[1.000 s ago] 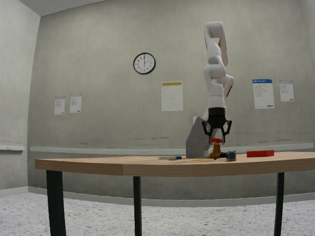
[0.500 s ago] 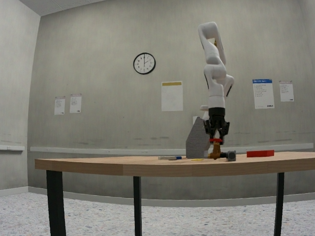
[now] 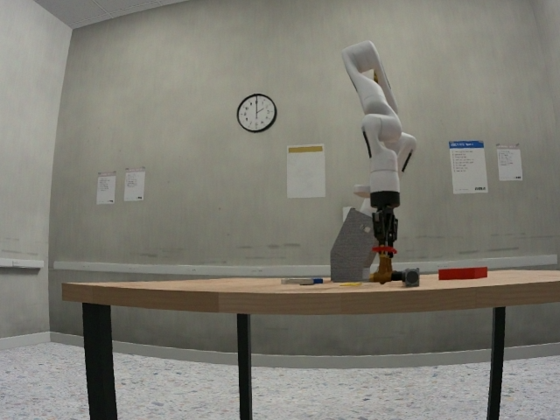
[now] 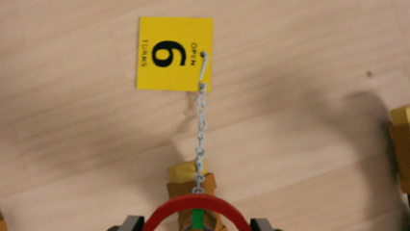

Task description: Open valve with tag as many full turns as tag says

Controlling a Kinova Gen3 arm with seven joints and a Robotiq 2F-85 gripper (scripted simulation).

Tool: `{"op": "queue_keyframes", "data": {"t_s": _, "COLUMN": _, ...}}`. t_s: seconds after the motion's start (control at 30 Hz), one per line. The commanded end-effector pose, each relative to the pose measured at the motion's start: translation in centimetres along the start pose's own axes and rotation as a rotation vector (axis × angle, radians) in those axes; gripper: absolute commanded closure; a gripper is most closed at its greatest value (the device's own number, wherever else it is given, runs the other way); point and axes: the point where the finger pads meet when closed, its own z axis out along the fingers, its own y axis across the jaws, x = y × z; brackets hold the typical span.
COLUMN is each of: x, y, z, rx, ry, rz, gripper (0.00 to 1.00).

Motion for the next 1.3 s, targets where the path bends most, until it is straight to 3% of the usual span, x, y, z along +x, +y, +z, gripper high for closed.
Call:
{"op": "queue_keyframes", "data": {"t_s": 0.0, "x": 0.02, "y": -0.08, "z": -0.07, "rx": -0.002, "ry": -0.003, "rz": -0.041, "gripper": 0.48}}
{"op": "queue_keyframes", "data": {"t_s": 0.33, "x": 0.02, "y": -0.08, "z": -0.07, "rx": -0.002, "ry": -0.003, "rz": -0.202, "gripper": 0.48}}
{"op": "queue_keyframes", "data": {"t_s": 0.8, "x": 0.02, "y": -0.08, "z": -0.07, "rx": -0.002, "ry": -0.003, "rz": -0.24, "gripper": 0.48}}
{"op": "queue_keyframes", "data": {"t_s": 0.83, "x": 0.02, "y": -0.08, "z": -0.07, "rx": -0.002, "ry": -0.003, "rz": -0.24, "gripper": 0.0}}
{"op": "queue_keyframes", "data": {"t_s": 1.27, "x": 0.02, "y": -0.08, "z": -0.07, "rx": -0.002, "ry": -0.003, "rz": -0.24, "gripper": 0.0}}
